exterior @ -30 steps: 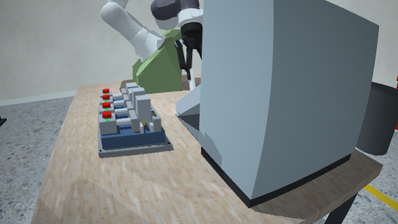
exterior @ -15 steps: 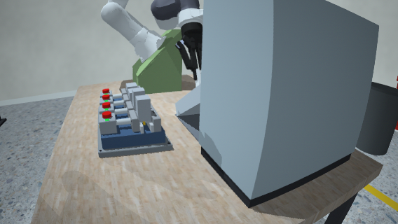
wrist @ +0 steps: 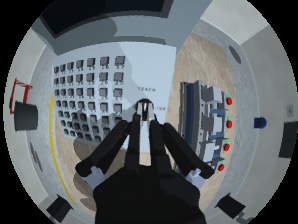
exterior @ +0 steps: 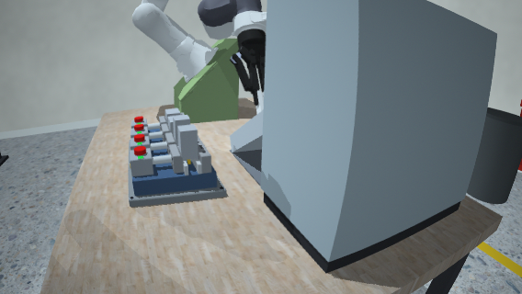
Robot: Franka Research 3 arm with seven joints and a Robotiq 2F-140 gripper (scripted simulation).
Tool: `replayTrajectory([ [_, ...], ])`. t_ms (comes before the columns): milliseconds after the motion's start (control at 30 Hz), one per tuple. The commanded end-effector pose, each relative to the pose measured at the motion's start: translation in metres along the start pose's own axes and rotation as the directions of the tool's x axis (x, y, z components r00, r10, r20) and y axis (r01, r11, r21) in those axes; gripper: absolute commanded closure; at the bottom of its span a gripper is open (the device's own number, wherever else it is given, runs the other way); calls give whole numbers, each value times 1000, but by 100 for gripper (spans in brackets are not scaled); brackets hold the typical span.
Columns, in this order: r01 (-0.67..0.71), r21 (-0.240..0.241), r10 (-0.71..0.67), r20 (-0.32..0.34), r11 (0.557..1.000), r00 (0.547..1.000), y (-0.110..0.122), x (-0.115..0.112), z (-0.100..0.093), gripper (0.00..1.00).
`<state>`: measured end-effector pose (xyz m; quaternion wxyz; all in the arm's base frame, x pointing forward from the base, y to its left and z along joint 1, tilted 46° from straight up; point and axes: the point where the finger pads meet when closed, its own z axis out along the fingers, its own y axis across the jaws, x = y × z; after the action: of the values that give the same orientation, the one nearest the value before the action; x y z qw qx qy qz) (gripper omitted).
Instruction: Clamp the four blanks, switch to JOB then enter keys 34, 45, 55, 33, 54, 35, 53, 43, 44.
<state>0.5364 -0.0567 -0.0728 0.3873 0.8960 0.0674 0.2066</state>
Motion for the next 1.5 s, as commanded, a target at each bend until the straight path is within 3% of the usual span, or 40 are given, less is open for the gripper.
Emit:
replayTrajectory([
  [0,-4,0,4,0,1000,1000,0,1,1,100],
  [833,-52,0,52,0,999,999,0,1,1,100],
  [1133,-182,1,182,0,983,983,0,1,1,100],
  [1467,-365,1,365,0,931,931,0,1,1,100],
])
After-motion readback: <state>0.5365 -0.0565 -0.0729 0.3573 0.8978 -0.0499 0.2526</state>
